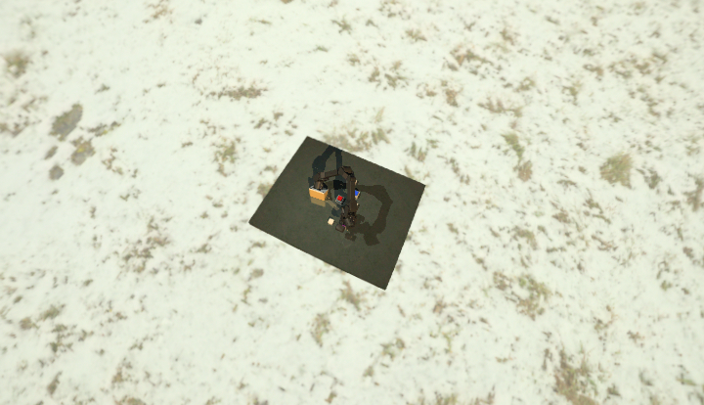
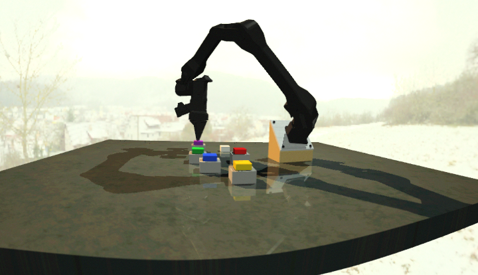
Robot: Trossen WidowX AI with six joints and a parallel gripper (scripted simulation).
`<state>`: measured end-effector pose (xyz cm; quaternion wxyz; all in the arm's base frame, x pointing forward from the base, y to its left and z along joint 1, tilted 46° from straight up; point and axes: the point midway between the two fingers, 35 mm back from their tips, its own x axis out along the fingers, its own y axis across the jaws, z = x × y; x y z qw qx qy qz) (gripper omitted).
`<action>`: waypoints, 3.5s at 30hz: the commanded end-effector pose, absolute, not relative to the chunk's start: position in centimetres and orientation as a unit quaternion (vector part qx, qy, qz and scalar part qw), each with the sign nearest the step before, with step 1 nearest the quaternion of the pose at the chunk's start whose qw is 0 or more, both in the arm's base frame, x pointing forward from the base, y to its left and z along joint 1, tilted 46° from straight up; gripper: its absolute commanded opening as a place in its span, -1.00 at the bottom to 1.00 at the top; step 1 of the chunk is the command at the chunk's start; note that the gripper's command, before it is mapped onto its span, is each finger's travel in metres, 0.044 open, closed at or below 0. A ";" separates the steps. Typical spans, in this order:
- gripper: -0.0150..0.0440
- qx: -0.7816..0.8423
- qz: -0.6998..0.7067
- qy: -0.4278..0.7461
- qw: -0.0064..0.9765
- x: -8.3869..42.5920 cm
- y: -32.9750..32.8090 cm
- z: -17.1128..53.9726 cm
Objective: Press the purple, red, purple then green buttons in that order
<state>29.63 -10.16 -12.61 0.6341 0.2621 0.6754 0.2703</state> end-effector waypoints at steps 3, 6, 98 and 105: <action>-0.42 0.266 0.270 0.676 0.631 29.4 -9.4 -13.3; -0.42 0.266 0.270 0.676 0.631 29.4 -9.3 -13.4; -0.42 0.270 0.272 0.678 0.627 18.1 2.3 -0.7; -0.42 0.270 0.272 0.678 0.627 18.1 2.3 -0.7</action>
